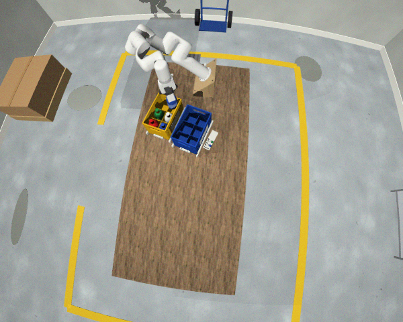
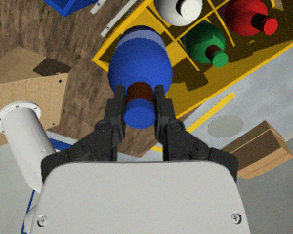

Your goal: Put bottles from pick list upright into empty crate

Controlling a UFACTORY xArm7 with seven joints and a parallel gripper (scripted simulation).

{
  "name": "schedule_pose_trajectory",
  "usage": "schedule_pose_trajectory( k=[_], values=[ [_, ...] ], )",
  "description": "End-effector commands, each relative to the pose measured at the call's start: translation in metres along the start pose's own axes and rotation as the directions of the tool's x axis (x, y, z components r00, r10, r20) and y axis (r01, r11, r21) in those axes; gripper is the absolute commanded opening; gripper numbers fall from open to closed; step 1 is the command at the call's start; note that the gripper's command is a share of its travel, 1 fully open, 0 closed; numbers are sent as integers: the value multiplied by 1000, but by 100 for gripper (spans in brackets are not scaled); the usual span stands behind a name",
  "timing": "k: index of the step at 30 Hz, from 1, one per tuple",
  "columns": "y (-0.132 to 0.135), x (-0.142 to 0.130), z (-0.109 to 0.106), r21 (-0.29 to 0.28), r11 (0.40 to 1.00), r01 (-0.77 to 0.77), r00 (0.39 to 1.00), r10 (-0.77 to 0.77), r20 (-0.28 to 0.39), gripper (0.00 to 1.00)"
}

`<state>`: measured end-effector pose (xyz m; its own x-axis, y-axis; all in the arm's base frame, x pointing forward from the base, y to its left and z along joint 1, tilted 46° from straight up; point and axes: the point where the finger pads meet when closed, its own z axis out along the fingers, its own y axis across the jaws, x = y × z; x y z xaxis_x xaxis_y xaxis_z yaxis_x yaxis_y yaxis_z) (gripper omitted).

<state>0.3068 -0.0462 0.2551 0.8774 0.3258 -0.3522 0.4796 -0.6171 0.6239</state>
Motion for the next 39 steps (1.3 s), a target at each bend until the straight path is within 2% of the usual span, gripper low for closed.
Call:
schedule_pose_trajectory(
  k=[1,31,39],
  values=[
    [0,1,-7,-1,1000,0,1000,0,-3,0],
    [0,0,-54,-1,1000,0,1000,0,-3,0],
    [0,0,-59,-1,1000,0,1000,0,-3,0]
  ],
)
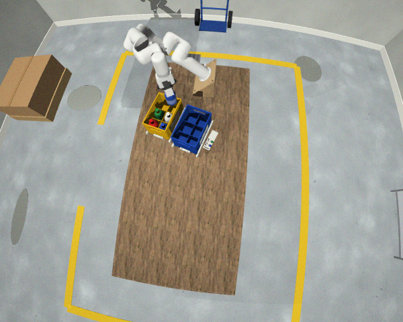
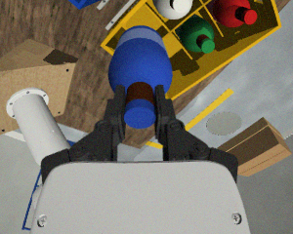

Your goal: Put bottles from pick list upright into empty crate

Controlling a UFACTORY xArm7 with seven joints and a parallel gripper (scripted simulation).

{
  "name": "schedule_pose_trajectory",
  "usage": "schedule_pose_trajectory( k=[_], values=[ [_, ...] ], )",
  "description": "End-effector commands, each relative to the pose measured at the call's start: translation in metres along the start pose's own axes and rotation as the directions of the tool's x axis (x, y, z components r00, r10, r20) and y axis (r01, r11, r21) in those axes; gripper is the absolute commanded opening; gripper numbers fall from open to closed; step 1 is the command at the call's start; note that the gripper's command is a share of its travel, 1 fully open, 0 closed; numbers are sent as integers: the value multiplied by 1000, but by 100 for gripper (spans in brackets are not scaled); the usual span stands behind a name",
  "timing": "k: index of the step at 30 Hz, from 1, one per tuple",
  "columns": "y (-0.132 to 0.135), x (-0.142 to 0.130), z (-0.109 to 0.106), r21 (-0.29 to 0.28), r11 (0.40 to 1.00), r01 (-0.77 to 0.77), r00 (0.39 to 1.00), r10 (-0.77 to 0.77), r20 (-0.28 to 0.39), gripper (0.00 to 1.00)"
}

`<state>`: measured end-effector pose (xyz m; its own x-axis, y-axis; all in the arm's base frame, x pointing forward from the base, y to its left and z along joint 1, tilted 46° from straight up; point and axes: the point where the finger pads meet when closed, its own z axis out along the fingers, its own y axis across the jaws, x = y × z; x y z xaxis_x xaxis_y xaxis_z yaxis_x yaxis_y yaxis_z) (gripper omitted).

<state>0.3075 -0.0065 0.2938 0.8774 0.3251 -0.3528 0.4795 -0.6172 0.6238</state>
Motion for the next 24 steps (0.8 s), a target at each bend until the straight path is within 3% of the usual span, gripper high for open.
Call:
schedule_pose_trajectory(
  k=[1,24],
  values=[
    [0,1,-4,-1,1000,0,1000,0,-4,0],
    [-17,25,-4,-1,1000,0,1000,0,-4,0]
  ],
)
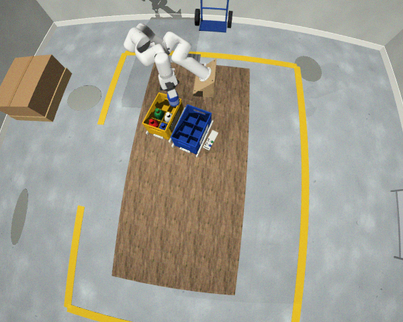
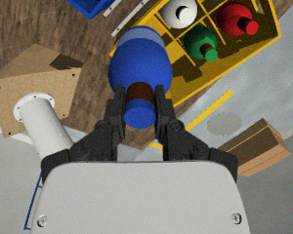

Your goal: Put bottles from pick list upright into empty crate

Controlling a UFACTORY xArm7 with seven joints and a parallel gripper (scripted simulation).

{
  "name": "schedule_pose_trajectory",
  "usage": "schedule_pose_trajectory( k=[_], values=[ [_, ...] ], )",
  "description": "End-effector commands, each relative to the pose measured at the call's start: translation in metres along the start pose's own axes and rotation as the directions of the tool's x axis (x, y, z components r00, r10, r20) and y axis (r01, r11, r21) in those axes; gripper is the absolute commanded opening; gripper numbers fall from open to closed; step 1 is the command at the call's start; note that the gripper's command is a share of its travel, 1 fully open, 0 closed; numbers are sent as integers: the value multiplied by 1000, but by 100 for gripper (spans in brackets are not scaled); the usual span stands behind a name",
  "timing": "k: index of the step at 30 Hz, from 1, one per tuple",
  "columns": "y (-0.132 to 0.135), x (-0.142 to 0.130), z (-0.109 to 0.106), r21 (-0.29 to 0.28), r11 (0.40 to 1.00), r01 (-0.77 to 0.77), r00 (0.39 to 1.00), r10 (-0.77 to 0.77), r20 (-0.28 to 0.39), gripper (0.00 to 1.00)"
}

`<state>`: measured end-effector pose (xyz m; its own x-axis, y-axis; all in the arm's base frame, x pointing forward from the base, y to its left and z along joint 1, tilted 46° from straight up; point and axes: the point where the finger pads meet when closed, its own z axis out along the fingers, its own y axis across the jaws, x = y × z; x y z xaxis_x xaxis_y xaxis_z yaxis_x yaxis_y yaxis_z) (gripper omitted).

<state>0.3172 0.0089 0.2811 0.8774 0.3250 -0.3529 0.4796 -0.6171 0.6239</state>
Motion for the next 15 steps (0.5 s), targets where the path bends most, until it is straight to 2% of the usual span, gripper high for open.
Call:
schedule_pose_trajectory(
  k=[1,15],
  values=[
    [-6,9,-2,-1,1000,0,1000,0,-4,0],
    [-19,29,-2,-1,1000,0,1000,0,-4,0]
  ],
)
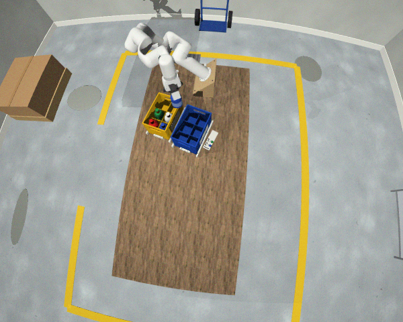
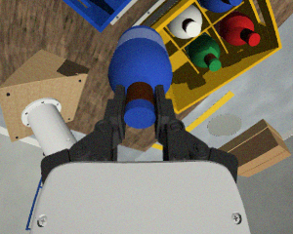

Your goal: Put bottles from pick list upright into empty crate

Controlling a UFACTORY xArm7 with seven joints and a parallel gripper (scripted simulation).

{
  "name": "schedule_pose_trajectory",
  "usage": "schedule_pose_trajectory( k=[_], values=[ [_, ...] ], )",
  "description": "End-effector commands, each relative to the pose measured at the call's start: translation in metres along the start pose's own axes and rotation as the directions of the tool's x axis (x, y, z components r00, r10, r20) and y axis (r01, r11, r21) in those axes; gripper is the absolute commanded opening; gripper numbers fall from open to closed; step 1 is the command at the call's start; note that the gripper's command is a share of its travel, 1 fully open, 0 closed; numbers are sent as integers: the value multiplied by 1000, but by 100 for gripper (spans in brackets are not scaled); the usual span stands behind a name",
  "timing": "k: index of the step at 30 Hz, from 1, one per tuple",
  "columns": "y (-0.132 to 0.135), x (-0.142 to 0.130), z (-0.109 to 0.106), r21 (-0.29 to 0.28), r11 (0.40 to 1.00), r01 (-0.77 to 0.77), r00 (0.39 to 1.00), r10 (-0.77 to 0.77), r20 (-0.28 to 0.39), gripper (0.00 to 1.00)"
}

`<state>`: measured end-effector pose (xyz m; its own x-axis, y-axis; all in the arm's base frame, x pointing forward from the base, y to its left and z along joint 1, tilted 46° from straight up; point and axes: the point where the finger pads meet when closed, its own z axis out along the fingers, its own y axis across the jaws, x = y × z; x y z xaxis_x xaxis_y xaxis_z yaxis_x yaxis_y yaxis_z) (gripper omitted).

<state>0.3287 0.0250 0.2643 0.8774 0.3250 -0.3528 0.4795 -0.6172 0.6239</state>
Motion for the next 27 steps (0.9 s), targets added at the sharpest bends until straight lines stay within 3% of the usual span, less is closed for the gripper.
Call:
schedule_pose_trajectory(
  k=[1,27],
  values=[
    [-6,9,-2,-1,1000,0,1000,0,-4,0],
    [-31,45,-2,0,1000,0,1000,0,-4,0]
  ],
)
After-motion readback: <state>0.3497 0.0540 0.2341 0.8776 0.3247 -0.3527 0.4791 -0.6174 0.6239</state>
